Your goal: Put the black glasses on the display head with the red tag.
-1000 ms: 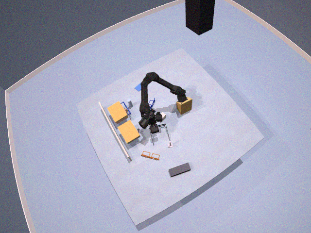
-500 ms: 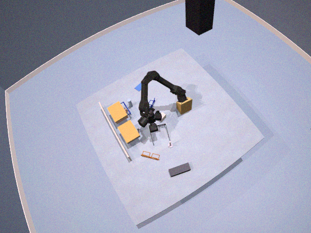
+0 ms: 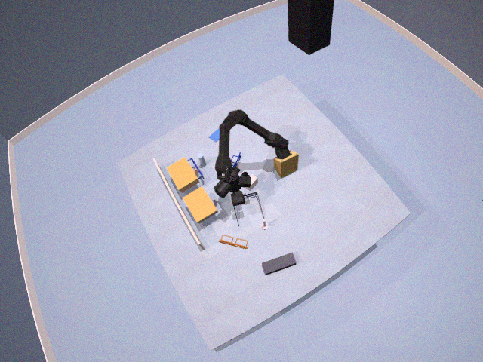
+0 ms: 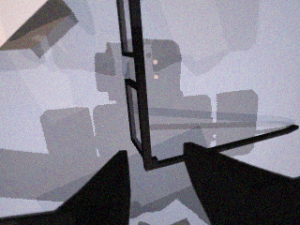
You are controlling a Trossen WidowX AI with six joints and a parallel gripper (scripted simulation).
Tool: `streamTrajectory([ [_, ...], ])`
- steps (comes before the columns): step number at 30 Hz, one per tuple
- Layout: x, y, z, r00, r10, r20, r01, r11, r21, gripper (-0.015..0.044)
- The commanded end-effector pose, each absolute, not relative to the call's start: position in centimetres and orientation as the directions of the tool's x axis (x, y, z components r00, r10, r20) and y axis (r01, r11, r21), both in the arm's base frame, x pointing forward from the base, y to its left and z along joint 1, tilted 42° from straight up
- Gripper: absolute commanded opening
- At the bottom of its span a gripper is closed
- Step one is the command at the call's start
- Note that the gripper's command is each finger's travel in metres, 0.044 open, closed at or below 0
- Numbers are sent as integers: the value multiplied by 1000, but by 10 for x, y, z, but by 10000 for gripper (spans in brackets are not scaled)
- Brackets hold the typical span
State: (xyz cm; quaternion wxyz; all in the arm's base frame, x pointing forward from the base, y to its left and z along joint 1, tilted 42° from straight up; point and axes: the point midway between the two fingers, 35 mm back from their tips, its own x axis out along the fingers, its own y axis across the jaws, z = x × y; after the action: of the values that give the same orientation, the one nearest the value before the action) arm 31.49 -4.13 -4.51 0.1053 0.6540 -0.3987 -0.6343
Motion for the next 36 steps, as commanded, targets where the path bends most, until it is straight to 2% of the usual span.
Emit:
streamTrajectory([
  [1,314,-42,-47,-127,-653,-747,-391,-659,642,140],
  [36,307,-79,-89,-127,-655,-745,-391,-657,644,140],
])
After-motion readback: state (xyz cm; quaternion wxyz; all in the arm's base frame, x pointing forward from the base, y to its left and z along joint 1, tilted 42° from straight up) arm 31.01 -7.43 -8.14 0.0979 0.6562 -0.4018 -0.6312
